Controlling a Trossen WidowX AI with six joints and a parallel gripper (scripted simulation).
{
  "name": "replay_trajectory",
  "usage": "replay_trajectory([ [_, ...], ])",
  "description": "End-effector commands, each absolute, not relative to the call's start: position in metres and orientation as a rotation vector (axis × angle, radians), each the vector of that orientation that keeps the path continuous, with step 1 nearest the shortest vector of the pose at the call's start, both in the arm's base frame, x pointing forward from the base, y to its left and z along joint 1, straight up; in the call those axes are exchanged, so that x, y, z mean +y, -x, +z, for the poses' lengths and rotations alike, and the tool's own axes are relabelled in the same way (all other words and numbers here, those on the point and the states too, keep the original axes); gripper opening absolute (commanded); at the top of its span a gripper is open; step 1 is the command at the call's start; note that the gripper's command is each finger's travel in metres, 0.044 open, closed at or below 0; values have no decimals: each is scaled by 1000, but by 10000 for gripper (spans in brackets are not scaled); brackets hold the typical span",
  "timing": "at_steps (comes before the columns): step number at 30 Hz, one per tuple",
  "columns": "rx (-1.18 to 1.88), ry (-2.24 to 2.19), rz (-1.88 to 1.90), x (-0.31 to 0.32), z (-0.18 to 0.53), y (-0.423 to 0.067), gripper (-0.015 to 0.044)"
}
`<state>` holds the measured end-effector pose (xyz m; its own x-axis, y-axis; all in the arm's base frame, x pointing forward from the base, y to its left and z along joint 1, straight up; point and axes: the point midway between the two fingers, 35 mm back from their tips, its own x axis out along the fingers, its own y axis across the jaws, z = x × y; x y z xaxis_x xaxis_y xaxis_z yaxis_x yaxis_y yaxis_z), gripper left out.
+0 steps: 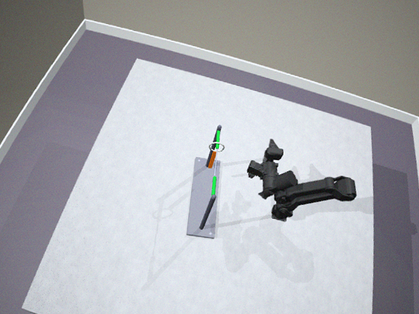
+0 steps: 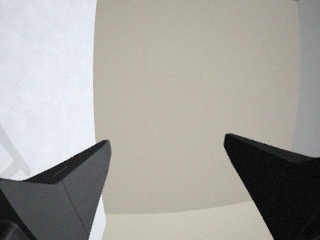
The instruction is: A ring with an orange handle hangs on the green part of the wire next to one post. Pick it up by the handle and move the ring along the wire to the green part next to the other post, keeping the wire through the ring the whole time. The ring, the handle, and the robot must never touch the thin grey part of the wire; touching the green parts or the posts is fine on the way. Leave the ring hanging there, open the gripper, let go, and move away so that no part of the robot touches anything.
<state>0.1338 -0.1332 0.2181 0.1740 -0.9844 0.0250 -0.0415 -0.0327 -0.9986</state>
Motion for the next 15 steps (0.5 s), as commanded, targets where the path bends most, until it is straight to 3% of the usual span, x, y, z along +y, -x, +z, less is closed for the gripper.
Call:
replay_trajectory([
  [1,1088,1342,-1081,-133,219,-135,374],
  [9,708,1387,-1049,-137,228,-171,164],
  [15,472,1319,-871,-133,216,-200,160],
])
